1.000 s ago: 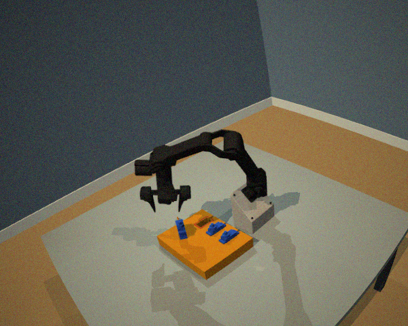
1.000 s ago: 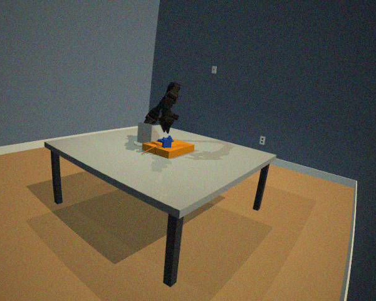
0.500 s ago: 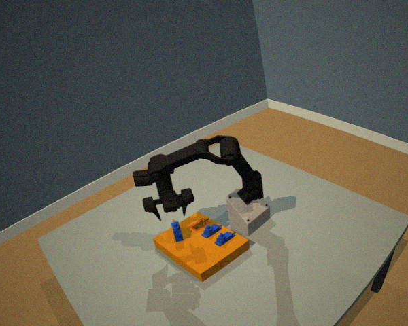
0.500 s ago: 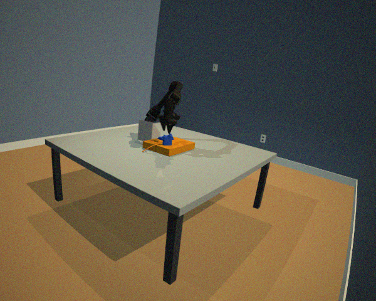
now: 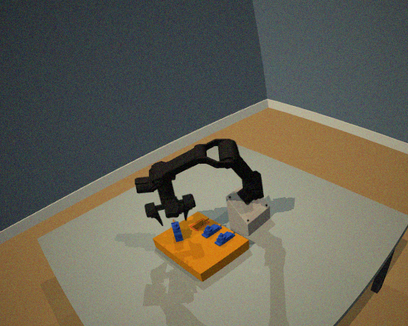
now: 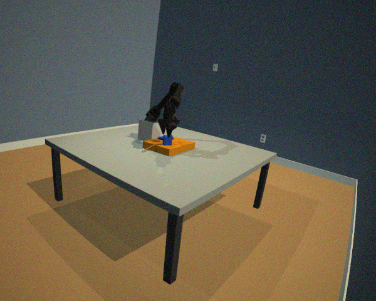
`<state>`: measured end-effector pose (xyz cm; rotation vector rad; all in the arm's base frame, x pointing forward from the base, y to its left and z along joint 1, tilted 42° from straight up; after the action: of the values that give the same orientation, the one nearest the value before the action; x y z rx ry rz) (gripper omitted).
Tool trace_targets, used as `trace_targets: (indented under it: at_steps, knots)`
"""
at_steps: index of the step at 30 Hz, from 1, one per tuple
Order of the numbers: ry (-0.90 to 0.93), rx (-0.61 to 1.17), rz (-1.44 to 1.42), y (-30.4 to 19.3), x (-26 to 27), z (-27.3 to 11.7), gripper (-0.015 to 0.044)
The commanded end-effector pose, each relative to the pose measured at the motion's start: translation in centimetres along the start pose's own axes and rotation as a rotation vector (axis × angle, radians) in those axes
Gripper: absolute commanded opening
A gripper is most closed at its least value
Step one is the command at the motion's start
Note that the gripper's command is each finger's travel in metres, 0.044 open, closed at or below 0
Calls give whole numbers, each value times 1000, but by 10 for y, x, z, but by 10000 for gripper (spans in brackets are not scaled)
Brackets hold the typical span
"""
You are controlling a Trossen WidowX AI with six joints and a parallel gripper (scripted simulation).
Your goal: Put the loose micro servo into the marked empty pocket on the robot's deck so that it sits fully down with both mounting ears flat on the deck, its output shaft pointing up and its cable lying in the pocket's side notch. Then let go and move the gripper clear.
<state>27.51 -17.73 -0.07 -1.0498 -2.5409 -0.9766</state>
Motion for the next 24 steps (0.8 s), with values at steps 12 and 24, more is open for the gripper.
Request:
trace_targets:
  at_steps: [12,24]
  knots:
    - [8,-4,7,0,2,16,309]
    - [8,-4,7,0,2,16,72]
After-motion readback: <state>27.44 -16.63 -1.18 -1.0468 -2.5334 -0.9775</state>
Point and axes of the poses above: the point midway between the two fingers, 35 mm back from their tips, its own z axis out along the fingers, its own x axis across the jaws, y = z × x, the point moved 9 cm from there along -z, back along the fingers, and after that the axes turned 12 degrees about z, right-handed, at the moved point
